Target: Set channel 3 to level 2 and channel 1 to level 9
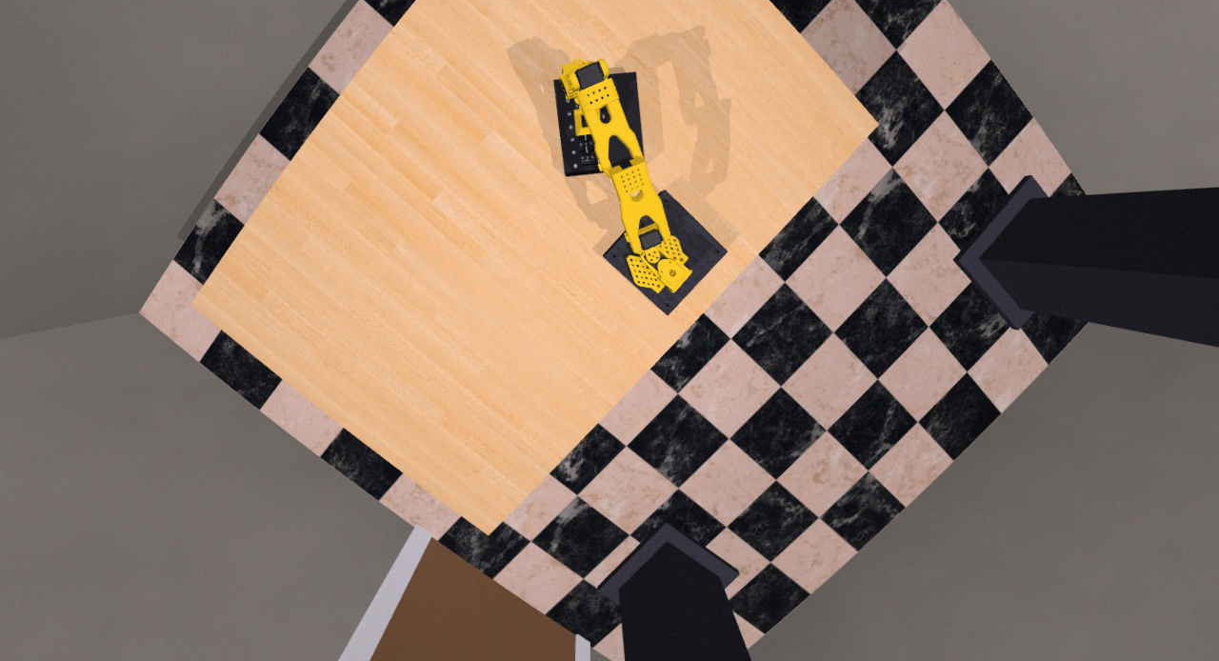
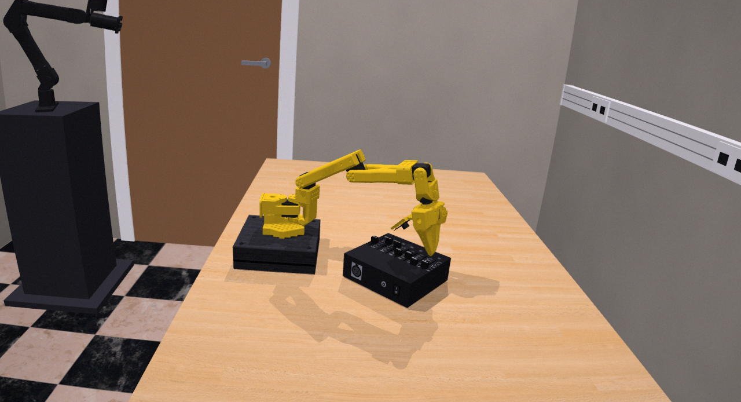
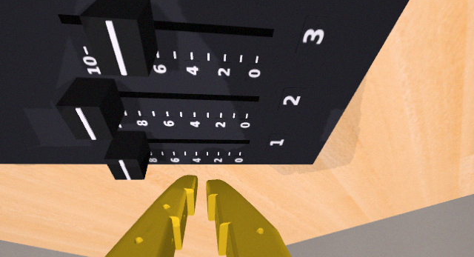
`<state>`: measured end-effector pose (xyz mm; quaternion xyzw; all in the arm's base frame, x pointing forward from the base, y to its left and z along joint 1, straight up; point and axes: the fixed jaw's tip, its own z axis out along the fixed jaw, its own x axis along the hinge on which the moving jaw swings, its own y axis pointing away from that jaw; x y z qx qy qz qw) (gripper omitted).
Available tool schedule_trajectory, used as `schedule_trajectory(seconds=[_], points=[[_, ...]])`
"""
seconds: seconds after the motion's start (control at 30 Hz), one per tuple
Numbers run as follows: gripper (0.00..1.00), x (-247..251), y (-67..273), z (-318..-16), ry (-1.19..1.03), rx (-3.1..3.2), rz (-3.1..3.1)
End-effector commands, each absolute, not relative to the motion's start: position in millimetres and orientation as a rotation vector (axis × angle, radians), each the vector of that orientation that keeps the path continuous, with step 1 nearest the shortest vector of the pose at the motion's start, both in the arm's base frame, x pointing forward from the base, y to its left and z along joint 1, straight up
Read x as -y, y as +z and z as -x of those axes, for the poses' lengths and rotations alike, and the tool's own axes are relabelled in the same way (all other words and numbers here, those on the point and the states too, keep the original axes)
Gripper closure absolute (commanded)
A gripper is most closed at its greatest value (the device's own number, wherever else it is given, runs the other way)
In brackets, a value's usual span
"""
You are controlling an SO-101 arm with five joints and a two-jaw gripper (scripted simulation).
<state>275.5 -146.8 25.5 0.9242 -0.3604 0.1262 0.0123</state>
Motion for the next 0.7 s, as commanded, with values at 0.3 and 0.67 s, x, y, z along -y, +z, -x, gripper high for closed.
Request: schedule_trajectory(seconds=[0.3,0.67], points=[[1.0,147.6,32.1,-275.1,0.416,1.192,-2.856],[1.0,146.4,33.5,-272.4,0.407,1.412,-2.777]])
